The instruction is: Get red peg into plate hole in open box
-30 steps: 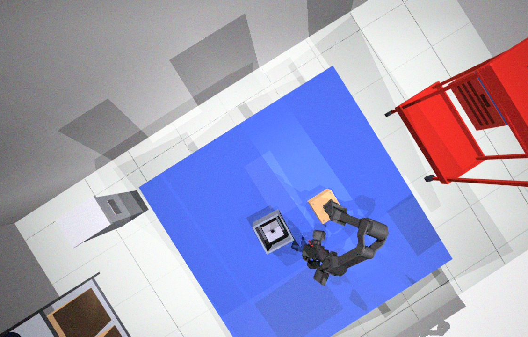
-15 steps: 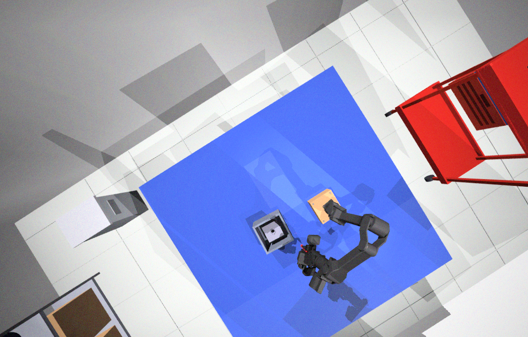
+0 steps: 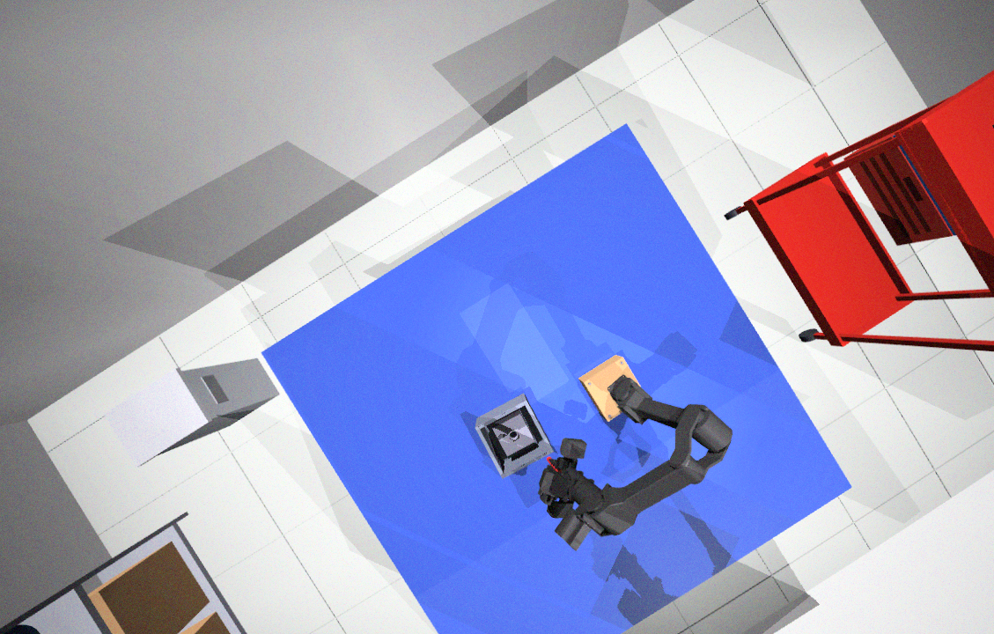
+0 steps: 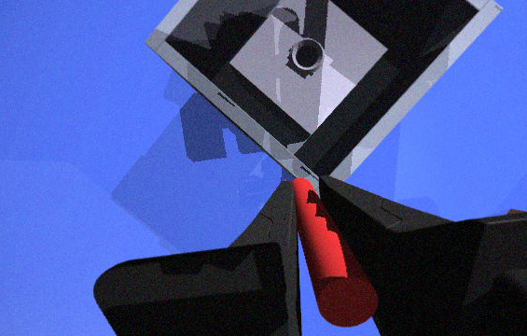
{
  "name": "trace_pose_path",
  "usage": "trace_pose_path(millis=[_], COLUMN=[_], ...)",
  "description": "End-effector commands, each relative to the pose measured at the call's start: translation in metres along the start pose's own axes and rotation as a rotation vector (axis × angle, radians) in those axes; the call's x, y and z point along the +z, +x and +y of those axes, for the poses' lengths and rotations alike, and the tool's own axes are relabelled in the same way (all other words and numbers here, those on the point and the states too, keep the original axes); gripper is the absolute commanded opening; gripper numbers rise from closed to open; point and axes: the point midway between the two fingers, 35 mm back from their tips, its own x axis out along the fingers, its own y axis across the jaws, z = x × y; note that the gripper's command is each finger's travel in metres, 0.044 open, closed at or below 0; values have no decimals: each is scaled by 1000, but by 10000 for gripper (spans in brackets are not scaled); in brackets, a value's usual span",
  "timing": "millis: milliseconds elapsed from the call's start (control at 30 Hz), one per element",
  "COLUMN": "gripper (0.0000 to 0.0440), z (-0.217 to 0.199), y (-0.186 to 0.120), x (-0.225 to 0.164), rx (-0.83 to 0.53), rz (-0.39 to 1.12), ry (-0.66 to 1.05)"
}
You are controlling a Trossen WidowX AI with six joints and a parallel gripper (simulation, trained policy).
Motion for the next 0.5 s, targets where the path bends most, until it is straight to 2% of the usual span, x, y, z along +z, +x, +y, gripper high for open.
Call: trace_pose_path(millis=[0,467], gripper=[0,1], z=[-3,-16], y=[5,32], x=[13,59], rx=[-9,-23], rz=[-1,3], ry=[17,110])
